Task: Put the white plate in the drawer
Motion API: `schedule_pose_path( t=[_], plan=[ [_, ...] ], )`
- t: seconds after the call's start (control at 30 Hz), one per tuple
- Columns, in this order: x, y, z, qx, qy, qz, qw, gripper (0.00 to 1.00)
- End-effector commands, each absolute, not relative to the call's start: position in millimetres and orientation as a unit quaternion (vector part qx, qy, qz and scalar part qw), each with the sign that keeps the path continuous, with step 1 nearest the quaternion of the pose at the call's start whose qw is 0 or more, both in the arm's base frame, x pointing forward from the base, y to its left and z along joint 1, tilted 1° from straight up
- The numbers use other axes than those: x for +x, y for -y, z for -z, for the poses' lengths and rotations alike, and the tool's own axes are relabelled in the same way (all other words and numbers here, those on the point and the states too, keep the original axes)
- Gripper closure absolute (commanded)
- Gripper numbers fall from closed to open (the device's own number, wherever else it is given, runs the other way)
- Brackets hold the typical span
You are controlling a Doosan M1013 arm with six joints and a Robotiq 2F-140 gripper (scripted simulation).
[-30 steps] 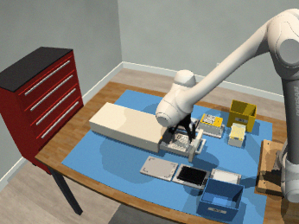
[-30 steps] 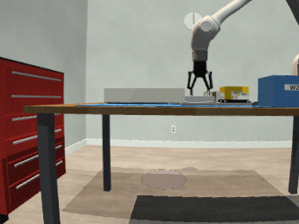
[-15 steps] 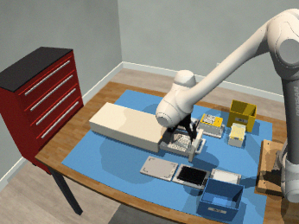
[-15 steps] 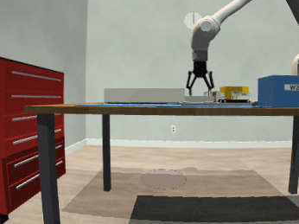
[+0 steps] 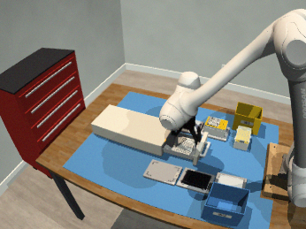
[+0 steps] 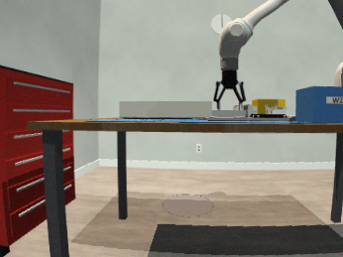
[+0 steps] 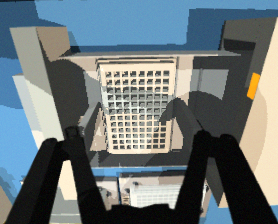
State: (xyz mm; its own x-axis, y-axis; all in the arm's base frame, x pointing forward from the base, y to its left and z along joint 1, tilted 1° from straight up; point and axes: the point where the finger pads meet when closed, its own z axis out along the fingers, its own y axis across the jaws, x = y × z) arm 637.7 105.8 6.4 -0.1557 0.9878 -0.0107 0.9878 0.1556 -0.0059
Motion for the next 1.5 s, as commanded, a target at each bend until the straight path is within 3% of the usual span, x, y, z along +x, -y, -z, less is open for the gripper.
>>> schedule_pose_path(
  t=[0.0,1.47],
  plan=[
    [637.7,-105.9,-6.5,0.650,-0.760,0.006,0.002,0.34],
    [637.7,-105.9,-10.5,0.650,-0.760,0.006,0.002,0.34]
  ],
)
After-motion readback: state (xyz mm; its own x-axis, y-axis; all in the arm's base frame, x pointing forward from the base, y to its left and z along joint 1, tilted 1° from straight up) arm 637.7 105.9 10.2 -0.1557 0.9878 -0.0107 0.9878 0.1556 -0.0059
